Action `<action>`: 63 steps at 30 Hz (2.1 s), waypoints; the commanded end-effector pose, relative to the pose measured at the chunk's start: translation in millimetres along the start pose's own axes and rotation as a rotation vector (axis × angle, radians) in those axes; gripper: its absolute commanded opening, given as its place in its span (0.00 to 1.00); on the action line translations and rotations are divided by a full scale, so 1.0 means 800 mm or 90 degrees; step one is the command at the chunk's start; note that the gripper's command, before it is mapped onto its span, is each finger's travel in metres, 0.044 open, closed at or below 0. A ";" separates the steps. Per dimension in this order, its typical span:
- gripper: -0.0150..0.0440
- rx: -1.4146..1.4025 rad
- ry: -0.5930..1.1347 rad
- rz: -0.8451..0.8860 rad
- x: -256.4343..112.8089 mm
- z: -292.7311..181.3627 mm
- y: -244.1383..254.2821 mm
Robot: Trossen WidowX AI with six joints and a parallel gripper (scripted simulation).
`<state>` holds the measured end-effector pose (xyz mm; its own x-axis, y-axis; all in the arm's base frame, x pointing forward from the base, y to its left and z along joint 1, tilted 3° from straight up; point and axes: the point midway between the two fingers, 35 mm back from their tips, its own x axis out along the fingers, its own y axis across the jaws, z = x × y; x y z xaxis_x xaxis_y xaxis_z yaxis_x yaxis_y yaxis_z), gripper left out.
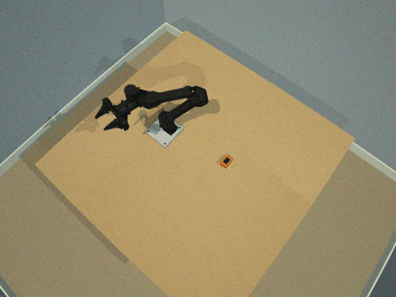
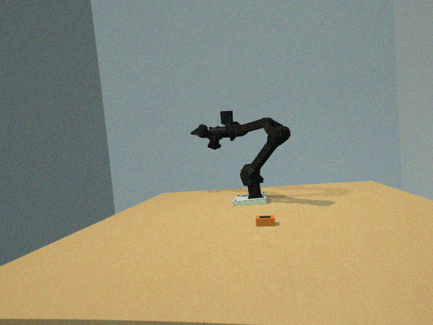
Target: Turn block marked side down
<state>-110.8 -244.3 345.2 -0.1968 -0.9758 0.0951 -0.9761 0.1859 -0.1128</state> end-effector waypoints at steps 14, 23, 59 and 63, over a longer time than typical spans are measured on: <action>1.00 0.557 -0.386 -0.132 0.060 0.090 -0.180; 1.00 0.775 -0.733 -0.016 0.006 0.166 -0.333; 1.00 0.624 -0.812 0.729 -0.506 0.312 -0.480; 1.00 0.624 -0.812 0.729 -0.506 0.314 -0.479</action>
<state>366.1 51.6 103.2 0.0207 -0.0436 -0.9988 -0.0070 0.9990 -0.0437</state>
